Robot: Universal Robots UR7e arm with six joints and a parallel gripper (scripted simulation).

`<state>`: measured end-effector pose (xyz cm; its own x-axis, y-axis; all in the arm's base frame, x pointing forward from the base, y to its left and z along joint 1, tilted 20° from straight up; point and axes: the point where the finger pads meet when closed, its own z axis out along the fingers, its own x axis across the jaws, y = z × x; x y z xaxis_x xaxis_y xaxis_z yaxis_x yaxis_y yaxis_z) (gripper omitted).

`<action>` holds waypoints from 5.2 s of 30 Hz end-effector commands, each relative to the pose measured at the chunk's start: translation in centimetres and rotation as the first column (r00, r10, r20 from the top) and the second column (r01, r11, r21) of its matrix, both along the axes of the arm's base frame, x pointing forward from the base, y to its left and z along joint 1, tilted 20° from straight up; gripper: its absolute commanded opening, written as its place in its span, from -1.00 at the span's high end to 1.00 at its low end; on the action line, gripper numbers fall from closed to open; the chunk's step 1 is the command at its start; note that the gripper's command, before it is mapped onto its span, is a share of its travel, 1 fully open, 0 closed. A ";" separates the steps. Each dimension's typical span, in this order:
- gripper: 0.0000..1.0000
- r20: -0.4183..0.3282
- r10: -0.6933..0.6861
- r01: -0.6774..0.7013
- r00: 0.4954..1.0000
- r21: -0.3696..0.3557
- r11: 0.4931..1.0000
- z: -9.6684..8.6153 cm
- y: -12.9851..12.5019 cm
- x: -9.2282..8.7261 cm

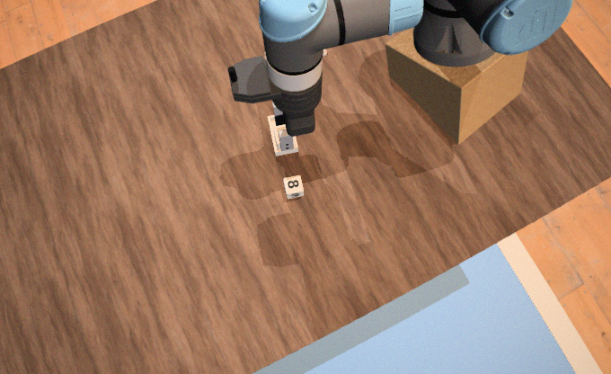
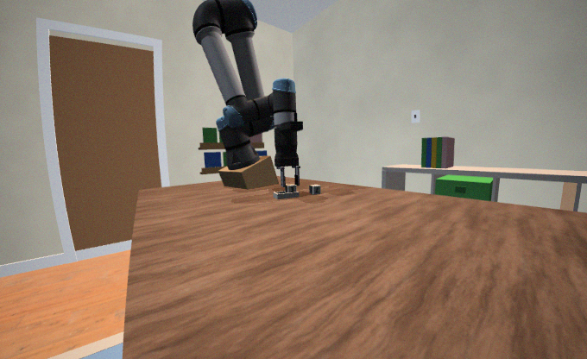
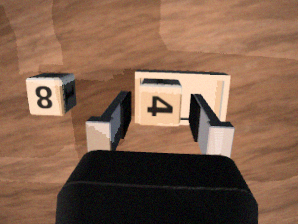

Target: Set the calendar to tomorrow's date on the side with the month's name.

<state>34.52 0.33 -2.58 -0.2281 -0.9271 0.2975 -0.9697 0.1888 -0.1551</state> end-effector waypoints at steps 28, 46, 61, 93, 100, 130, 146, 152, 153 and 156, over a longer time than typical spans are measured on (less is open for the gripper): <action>-0.74 0.002 0.000 0.000 1.000 0.000 1.000 7.3 2.5 -0.4; -1.00 -0.001 -0.001 0.001 1.000 0.000 1.000 7.2 2.5 -0.5; -1.00 -0.011 0.031 -0.031 0.999 -0.003 1.000 7.2 2.7 -0.3; -1.00 -0.229 0.606 -0.619 0.762 0.018 0.785 5.4 6.2 1.4; -1.00 -0.285 0.730 -0.751 0.621 0.049 0.658 4.8 7.2 1.7; -1.00 -0.401 0.914 -0.968 0.060 0.202 0.152 2.8 10.1 1.9; -0.74 -0.405 0.914 -0.970 0.019 0.215 0.115 2.7 10.2 1.9; -0.74 -0.405 0.914 -0.970 0.019 0.215 0.116 2.7 10.2 1.9; -0.74 -0.405 0.914 -0.970 0.020 0.215 0.116 2.7 10.2 1.9; -0.74 -0.405 0.914 -0.970 0.020 0.215 0.116 2.7 10.2 1.9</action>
